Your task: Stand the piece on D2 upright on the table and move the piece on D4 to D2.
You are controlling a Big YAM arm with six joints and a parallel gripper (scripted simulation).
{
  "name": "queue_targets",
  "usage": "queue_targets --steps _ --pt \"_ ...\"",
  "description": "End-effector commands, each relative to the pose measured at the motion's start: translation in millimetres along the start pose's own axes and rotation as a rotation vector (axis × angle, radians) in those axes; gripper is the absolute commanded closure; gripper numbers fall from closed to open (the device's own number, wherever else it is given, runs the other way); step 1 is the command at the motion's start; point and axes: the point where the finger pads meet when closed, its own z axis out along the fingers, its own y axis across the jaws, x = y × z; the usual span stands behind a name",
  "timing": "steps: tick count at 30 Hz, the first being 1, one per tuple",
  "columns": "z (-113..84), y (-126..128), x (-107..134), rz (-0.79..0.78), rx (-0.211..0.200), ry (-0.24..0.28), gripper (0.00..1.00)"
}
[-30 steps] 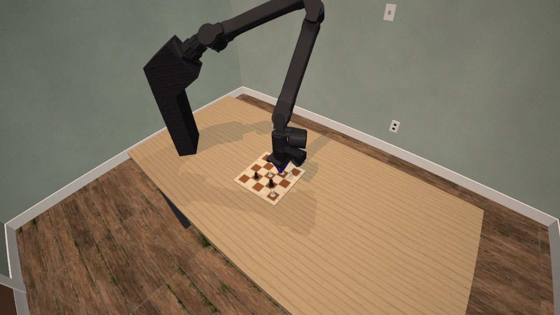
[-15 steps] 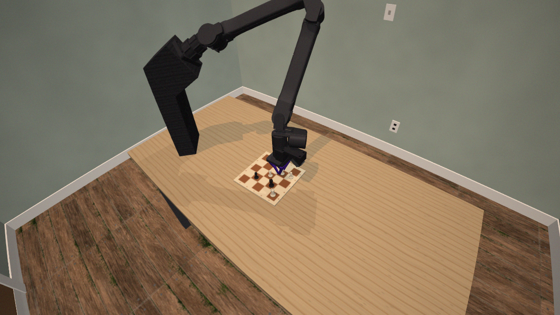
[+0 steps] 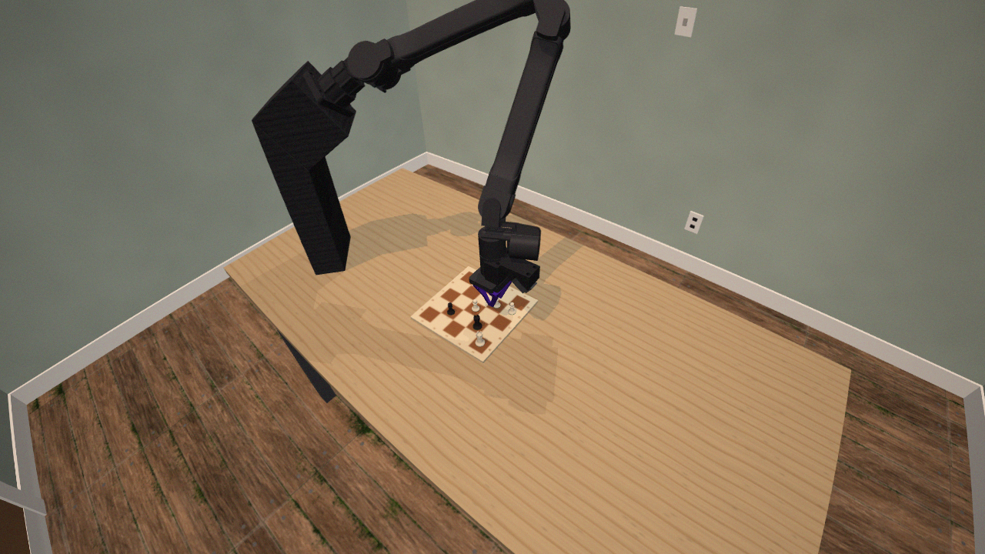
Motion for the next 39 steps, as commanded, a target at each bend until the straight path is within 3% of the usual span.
queue_targets --steps 1,14,16,17,19,23,25,27,28,30,39 --pt "-16.9 -8 -5 0.004 0.014 -0.014 0.67" --pt "-77.4 -6 -5 0.0 0.012 -0.017 0.67" --pt "-77.4 -6 -5 0.0 0.012 -0.017 0.67" --pt "-70.7 5 6 -0.01 -0.004 0.013 0.67" --pt "-89.6 -6 -6 0.0 0.012 -0.017 0.67" --pt "-98.5 -5 -6 -0.001 0.012 -0.018 0.67" --pt "-85.0 -4 11 0.005 0.005 0.025 0.67" --pt "-83.6 -1 10 -0.001 0.001 0.025 0.67" --pt "-85.1 1 6 -0.005 -0.002 0.015 0.0" --pt "-92.2 -4 -1 0.0 0.006 -0.006 0.0" --pt "-92.2 -4 -1 0.001 0.006 -0.006 0.0"
